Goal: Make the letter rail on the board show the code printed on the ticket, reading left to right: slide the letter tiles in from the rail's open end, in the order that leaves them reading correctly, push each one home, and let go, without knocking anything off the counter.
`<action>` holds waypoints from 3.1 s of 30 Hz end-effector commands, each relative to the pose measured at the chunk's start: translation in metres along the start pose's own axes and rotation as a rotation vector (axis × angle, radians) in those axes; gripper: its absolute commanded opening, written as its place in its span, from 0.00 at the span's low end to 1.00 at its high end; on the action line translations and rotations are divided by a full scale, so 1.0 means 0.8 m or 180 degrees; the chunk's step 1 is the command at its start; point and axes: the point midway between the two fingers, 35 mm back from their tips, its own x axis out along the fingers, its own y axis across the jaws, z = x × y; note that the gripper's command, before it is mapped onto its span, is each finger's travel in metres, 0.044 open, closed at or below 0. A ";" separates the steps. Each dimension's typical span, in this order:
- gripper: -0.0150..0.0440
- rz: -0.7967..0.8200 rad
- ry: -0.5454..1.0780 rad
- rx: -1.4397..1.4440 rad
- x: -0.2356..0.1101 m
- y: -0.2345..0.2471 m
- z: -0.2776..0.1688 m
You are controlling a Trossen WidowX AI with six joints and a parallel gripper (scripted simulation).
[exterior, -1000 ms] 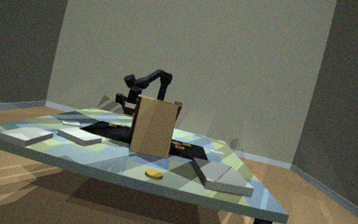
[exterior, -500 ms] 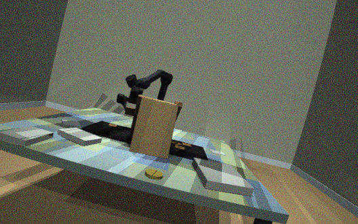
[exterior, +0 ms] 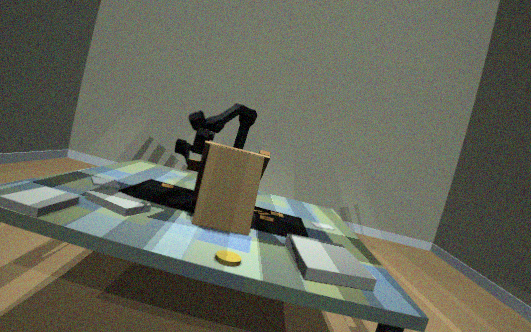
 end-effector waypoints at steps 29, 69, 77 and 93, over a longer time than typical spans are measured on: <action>0.25 -0.0015 -0.0004 0.0016 0.000 0.019 0.001; 0.25 -0.0012 -0.0005 0.0020 0.000 0.044 0.001; 0.25 -0.0011 -0.0005 0.0021 0.000 0.048 0.001; 0.25 -0.0009 -0.0005 0.0023 0.000 0.063 0.002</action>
